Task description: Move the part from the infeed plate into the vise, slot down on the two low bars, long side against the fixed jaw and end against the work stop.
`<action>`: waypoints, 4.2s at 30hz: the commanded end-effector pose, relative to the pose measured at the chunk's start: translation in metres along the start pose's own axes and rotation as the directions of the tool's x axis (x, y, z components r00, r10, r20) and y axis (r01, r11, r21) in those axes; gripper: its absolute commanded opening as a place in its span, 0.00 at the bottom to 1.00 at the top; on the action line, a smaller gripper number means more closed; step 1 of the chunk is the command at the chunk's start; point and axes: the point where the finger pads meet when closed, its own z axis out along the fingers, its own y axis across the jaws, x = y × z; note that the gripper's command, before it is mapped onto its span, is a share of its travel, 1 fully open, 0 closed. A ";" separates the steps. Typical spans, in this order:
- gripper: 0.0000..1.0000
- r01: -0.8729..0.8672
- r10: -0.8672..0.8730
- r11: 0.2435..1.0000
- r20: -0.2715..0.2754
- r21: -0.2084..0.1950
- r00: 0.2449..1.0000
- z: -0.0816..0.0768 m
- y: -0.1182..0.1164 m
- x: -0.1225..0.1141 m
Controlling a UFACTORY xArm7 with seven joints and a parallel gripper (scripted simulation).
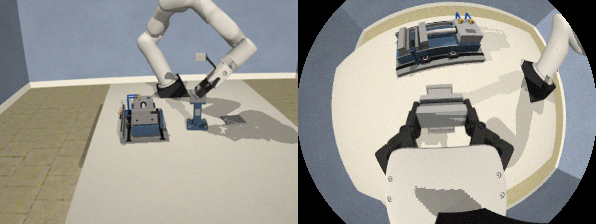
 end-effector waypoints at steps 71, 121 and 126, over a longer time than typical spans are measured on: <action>0.00 -0.002 0.002 1.000 0.003 0.002 1.000 -0.020 0.000 0.019; 0.00 -0.002 0.002 1.000 0.007 0.002 1.000 -0.023 0.000 0.022; 0.00 -0.002 0.002 1.000 0.013 0.002 1.000 -0.023 0.000 0.022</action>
